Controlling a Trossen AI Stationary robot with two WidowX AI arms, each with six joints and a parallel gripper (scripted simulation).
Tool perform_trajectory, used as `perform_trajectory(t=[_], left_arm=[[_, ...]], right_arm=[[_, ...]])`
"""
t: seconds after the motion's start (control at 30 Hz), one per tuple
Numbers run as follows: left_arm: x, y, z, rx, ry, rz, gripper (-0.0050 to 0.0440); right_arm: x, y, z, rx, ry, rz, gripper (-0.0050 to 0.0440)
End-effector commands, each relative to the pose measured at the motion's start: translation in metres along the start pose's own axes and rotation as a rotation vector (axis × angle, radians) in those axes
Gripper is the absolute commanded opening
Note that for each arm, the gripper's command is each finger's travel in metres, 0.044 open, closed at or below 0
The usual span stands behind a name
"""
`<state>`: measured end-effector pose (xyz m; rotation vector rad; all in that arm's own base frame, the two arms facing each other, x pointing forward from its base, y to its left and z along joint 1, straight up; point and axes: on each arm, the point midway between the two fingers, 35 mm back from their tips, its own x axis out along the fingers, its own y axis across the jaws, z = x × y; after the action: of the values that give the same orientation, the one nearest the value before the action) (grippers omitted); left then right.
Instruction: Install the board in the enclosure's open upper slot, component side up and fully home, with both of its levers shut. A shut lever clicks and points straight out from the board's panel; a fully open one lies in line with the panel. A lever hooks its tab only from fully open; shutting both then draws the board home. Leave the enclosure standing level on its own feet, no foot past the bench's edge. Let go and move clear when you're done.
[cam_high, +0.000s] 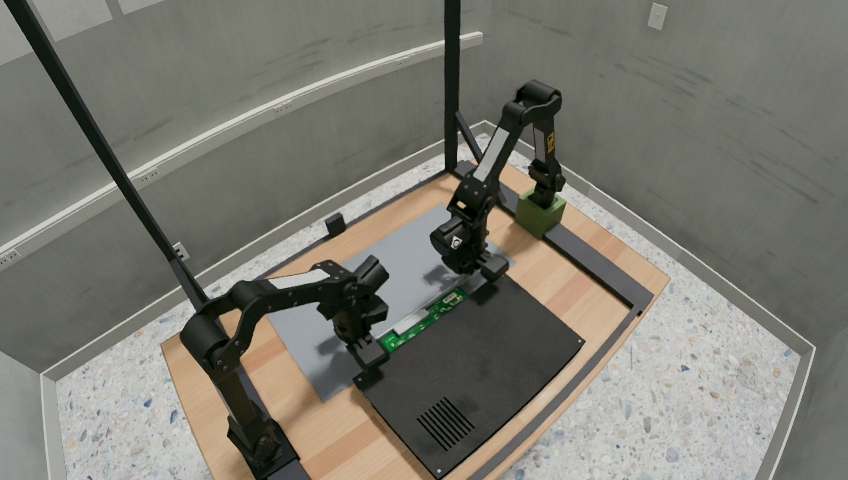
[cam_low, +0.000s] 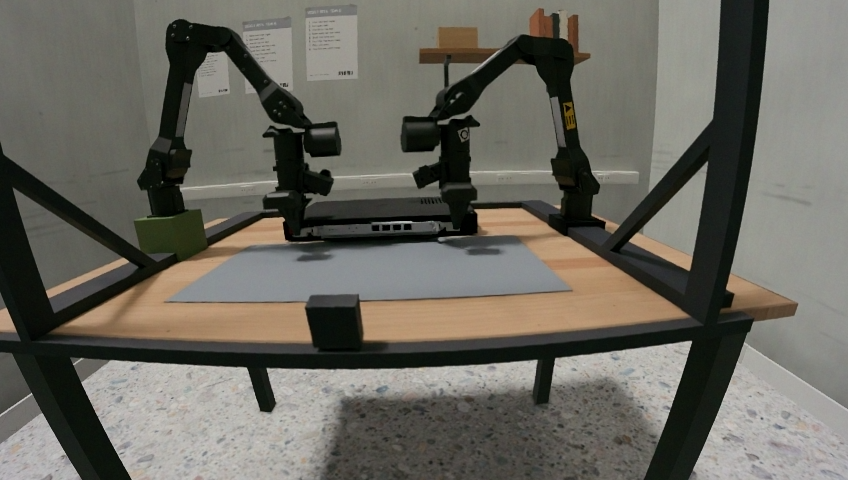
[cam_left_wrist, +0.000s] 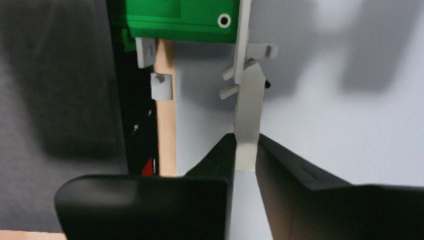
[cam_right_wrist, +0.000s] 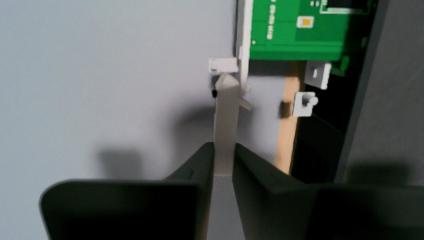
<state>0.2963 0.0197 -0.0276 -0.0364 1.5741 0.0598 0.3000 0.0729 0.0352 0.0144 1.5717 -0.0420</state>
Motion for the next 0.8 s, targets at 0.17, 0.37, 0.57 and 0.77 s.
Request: perform_trajectory(t=[0.17,0.37,0.57,0.77], left_arm=[[-0.005,0.027,0.007,-0.003,-0.017,0.002,0.0009],[-0.006,0.032,0.006,-0.003,-0.016,0.003,0.0009],[-0.006,0.032,0.005,-0.003,-0.015,0.003,0.0009],[-0.007,0.033,0.008,-0.042,-0.020,-0.006,0.0009]], right_arm=[[-0.009,-0.026,0.002,0.000,-0.028,0.008,0.0008],[-0.009,-0.031,0.002,0.000,-0.028,0.007,0.0008],[-0.009,-0.031,0.002,0.000,-0.025,0.007,0.0008],[-0.010,-0.032,0.001,0.043,-0.027,0.018,0.0008]])
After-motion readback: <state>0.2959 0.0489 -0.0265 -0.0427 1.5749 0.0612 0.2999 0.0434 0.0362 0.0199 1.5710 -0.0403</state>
